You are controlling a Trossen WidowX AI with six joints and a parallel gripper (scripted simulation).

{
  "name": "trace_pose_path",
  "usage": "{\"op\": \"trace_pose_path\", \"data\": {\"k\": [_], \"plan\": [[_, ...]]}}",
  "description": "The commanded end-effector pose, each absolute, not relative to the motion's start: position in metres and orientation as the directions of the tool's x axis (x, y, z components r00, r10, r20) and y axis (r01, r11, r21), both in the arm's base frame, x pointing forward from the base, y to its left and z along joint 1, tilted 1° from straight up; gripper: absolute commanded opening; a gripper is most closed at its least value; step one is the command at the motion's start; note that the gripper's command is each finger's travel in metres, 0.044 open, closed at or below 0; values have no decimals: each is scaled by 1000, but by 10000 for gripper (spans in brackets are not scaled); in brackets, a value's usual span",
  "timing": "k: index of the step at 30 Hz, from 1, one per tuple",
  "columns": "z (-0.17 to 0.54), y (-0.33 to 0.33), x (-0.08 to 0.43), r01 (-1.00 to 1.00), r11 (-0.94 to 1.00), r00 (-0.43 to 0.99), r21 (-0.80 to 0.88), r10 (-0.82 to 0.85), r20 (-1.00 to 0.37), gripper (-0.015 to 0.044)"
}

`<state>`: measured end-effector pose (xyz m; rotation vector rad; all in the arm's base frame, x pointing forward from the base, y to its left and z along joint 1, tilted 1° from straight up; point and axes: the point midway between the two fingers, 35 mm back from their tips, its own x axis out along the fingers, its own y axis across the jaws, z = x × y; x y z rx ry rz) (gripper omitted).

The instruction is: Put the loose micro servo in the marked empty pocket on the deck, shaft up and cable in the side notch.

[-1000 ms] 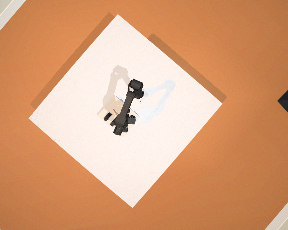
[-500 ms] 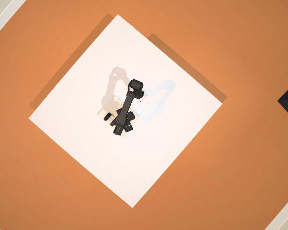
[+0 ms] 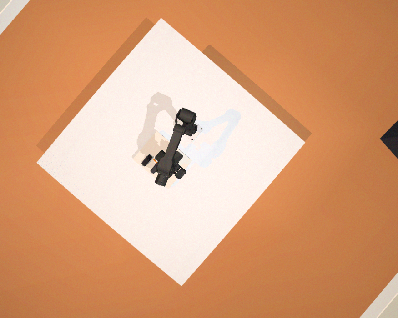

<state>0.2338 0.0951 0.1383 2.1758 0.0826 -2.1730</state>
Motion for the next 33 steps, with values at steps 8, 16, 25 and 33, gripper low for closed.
{"op": "trace_pose_path", "data": {"k": [8, 16, 25, 33], "plan": [[140, 98, 257, 108, -994, 8, 5, -4, -1000, 0], [141, 102, 288, 108, -994, 10, 5, -4, -1000, 0], [142, 105, 321, 108, -994, 12, 5, -4, -1000, 0], [142, 108, 343, 108, -994, 14, 5, -4, -1000, 0]]}}
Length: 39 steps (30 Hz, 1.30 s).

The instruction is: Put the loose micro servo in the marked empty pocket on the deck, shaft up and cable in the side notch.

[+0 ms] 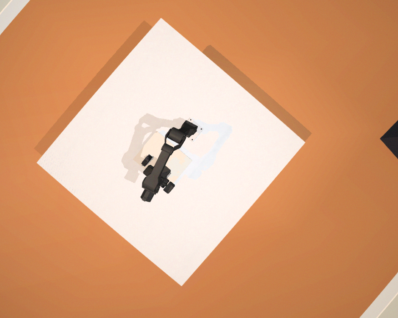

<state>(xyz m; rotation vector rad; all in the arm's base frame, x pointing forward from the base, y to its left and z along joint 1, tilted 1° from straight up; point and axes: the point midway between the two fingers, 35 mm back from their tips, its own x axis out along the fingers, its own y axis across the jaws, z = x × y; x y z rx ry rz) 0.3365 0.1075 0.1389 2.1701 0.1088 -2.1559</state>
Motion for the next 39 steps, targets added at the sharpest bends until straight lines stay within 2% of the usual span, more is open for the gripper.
{"op": "trace_pose_path", "data": {"k": [1, 39], "plan": [[142, 108, 343, 108, -994, 14, 5, -4, -1000, 0], [112, 108, 345, 108, -994, 14, 5, -4, -1000, 0]]}}
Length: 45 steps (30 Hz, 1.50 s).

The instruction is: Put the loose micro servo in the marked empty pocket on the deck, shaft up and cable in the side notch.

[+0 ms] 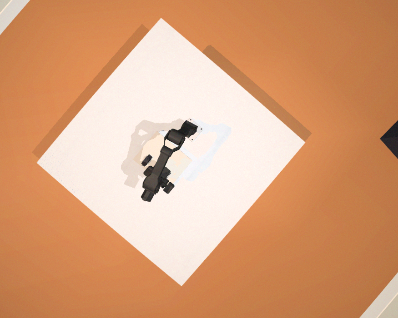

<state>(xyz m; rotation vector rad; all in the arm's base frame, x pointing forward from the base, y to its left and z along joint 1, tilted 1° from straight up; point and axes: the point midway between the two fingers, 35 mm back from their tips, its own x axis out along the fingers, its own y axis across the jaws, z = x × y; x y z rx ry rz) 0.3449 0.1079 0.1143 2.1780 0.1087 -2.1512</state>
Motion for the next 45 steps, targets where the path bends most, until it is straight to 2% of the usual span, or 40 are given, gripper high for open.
{"op": "trace_pose_path", "data": {"k": [1, 42, 45], "plan": [[111, 108, 345, 108, -994, 14, 5, -4, -1000, 0], [71, 108, 346, 108, -994, 14, 5, -4, -1000, 0], [73, 108, 345, 108, -994, 14, 5, -4, -1000, 79]]}}
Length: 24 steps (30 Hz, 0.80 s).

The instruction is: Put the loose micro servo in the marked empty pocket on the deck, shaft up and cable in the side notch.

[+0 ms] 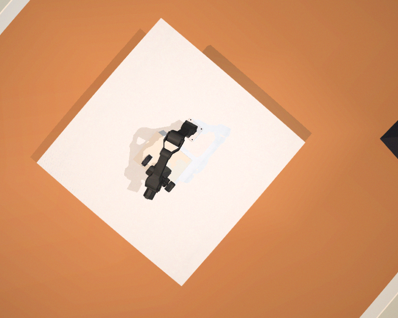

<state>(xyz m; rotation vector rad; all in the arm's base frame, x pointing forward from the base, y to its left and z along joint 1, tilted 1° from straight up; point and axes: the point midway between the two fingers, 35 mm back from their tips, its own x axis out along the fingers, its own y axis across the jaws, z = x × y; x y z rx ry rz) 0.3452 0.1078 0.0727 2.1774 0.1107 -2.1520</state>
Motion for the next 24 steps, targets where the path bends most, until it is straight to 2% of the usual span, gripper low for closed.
{"op": "trace_pose_path", "data": {"k": [1, 4, 10, 17, 24], "plan": [[73, 108, 345, 108, -994, 14, 5, -4, -1000, 105], [72, 108, 345, 108, -994, 14, 5, -4, -1000, 184], [104, 107, 342, 108, -994, 14, 5, -4, -1000, 187], [107, 107, 340, 108, -994, 14, 5, -4, -1000, 187], [138, 104, 296, 91, -996, 12, 6, -5, -1000, 371]]}}
